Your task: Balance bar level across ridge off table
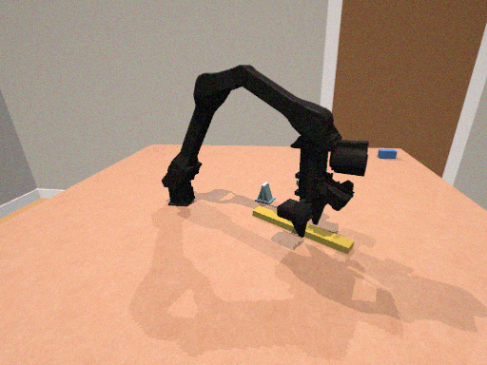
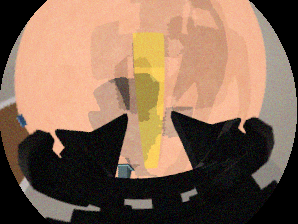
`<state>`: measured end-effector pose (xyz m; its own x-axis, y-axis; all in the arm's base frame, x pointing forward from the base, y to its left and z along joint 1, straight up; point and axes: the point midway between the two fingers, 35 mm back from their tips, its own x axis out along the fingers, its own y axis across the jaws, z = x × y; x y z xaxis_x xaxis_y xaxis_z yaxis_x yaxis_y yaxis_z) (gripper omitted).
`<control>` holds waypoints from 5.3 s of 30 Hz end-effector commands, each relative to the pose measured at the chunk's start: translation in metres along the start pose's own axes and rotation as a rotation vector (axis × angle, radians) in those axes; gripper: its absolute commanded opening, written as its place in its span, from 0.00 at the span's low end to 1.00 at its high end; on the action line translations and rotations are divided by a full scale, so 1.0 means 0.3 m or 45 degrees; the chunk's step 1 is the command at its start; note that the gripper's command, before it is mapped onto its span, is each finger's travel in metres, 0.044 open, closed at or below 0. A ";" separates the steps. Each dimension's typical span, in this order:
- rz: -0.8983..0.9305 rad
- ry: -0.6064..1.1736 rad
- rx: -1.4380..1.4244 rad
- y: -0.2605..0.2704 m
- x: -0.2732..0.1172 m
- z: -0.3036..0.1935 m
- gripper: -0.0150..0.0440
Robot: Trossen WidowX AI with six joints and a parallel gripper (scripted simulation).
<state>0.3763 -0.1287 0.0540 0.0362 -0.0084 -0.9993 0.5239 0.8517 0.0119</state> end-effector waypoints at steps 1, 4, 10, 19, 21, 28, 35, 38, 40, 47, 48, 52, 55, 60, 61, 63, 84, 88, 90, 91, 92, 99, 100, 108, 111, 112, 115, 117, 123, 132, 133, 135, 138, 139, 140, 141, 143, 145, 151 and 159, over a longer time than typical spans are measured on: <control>-0.007 0.007 -0.007 -0.002 0.010 0.000 0.79; -0.007 0.007 -0.007 -0.002 0.010 0.000 0.79; -0.007 0.007 -0.007 -0.002 0.010 0.000 0.79; -0.007 0.007 -0.007 -0.002 0.010 0.000 0.79; -0.007 0.007 -0.007 -0.002 0.010 0.000 0.79; -0.007 0.007 -0.007 -0.002 0.010 0.000 0.79; -0.007 0.007 -0.007 -0.002 0.010 0.000 0.79; -0.007 0.007 -0.007 -0.002 0.010 0.000 0.79; -0.007 0.007 -0.007 -0.002 0.010 0.000 0.79; -0.007 0.007 -0.007 -0.002 0.010 0.000 0.79; -0.007 0.007 -0.007 -0.002 0.010 0.000 0.79; -0.007 0.007 -0.007 -0.002 0.010 0.000 0.79; 0.000 0.000 0.000 0.000 0.000 0.000 0.74; 0.000 0.000 0.000 0.000 0.000 0.000 0.52; 0.000 0.000 0.000 0.000 0.000 0.000 0.51; 0.000 0.000 0.000 0.000 0.000 0.000 0.49; -0.003 0.002 -0.003 0.003 -0.132 0.015 0.25; -0.003 0.003 -0.004 0.003 -0.166 0.016 0.25; -0.004 0.003 -0.004 0.003 -0.184 0.016 0.25; -0.004 0.003 -0.004 0.003 -0.192 0.016 0.25; -0.004 0.004 -0.004 0.003 -0.201 0.016 0.25; -0.005 0.005 -0.006 0.002 -0.262 0.012 0.25; -0.005 0.005 -0.006 0.002 -0.271 0.011 0.25; -0.006 0.007 -0.008 0.001 -0.330 0.001 0.25; -0.006 0.007 -0.020 0.022 -0.334 -0.021 0.25; -0.005 0.007 -0.025 0.031 -0.336 -0.031 0.25; -0.005 0.008 -0.041 0.056 -0.341 -0.060 0.25; -0.004 0.009 -0.052 0.073 -0.345 -0.080 0.25; -0.002 0.011 -0.085 0.119 -0.352 -0.144 0.25; 0.000 0.014 -0.135 0.180 -0.359 -0.246 0.25; 0.000 0.014 -0.141 0.186 -0.360 -0.258 0.25; 0.001 0.015 -0.152 0.197 -0.360 -0.281 0.25; 0.001 0.015 -0.169 0.213 -0.360 -0.317 0.25; 0.001 0.016 -0.175 0.218 -0.360 -0.329 0.25; 0.002 0.016 -0.180 0.223 -0.360 -0.341 0.25; 0.002 0.016 -0.186 0.228 -0.360 -0.354 0.25; 0.002 0.017 -0.197 0.237 -0.359 -0.378 0.25; 0.003 0.018 -0.209 0.245 -0.358 -0.402 0.25; 0.004 0.020 -0.243 0.266 -0.353 -0.476 0.25; 0.005 0.021 -0.265 0.279 -0.340 -0.524 0.25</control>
<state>0.2842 0.0256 0.1517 0.0165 0.0034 -0.9999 0.3307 0.9437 0.0087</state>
